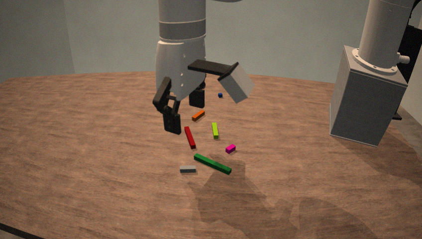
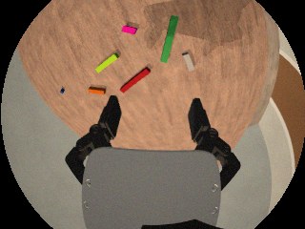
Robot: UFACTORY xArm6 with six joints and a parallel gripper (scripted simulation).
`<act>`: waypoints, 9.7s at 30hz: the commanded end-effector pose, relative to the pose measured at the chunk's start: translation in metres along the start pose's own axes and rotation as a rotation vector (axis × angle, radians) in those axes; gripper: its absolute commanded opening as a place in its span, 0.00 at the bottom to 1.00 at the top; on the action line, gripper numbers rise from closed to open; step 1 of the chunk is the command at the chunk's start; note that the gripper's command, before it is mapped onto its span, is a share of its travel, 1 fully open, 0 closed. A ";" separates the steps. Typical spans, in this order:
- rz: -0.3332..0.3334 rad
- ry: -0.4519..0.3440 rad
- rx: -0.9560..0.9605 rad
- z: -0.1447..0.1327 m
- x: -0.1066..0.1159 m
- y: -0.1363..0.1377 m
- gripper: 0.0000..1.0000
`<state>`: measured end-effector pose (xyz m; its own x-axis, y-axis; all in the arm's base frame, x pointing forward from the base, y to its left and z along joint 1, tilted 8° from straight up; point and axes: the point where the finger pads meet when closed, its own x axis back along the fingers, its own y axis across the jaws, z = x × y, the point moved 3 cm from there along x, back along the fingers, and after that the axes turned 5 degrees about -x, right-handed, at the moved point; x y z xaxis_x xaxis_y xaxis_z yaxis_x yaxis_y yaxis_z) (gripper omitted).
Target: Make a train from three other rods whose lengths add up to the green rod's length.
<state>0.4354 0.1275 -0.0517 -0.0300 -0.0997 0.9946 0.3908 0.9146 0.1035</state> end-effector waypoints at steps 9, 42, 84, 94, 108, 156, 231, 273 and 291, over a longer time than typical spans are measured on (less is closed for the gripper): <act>-0.026 -0.003 0.407 0.023 -0.001 0.039 1.00; -0.027 -0.005 0.504 0.029 -0.001 0.048 0.24; -0.028 -0.004 0.504 0.029 -0.023 0.049 0.24; -0.028 -0.004 0.504 0.029 -0.039 0.049 0.24; -0.028 -0.004 0.504 0.029 -0.052 0.049 0.24; -0.028 -0.004 0.504 0.029 -0.054 0.049 0.24; -0.028 -0.004 0.504 0.028 -0.067 0.050 0.24; -0.028 -0.004 0.504 0.028 -0.068 0.051 0.24; -0.028 -0.004 0.504 0.028 -0.068 0.051 0.04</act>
<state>0.4301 0.1910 -0.1149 -0.0352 -0.1247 0.9916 -0.1032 0.9873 0.1205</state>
